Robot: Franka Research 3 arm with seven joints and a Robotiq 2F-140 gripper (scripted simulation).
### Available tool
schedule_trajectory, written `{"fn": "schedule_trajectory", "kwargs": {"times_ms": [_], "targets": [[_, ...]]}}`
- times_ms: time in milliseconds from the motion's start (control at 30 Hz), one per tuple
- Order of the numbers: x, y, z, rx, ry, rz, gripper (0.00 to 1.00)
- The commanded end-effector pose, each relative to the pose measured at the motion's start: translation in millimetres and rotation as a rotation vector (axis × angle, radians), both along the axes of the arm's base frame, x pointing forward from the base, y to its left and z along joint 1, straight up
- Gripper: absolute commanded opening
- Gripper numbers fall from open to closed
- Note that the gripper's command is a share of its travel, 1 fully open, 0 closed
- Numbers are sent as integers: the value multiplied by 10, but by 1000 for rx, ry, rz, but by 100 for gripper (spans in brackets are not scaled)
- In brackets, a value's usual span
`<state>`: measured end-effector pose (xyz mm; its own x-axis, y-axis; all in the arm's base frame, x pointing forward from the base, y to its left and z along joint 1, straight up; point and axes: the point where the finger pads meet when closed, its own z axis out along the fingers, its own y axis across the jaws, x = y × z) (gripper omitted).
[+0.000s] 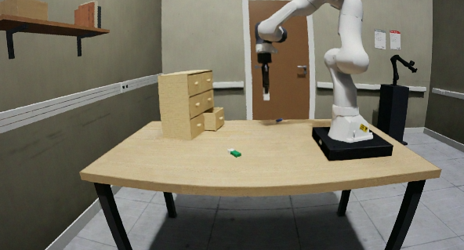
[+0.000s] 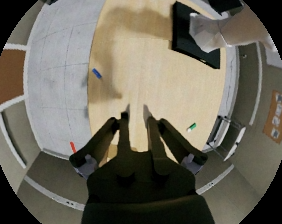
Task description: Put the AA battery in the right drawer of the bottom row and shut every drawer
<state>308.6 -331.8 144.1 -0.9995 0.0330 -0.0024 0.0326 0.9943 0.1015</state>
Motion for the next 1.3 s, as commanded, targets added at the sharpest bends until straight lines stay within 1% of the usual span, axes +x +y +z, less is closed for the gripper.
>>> {"fn": "schedule_trajectory", "kwargs": {"times_ms": [0,267,433,833,900,1167,1267], "targets": [[16,-71,-47,13,-26,129,28],[-50,-180,-181,18,-39,200,28],[-78,-224,-229,18,-43,226,28],[-233,-447,-429,9,-60,343,28],[-233,-447,-429,9,-60,343,28],[-414,-681,-583,-14,-67,450,28],[-444,-717,-603,-18,-67,466,28]]}}
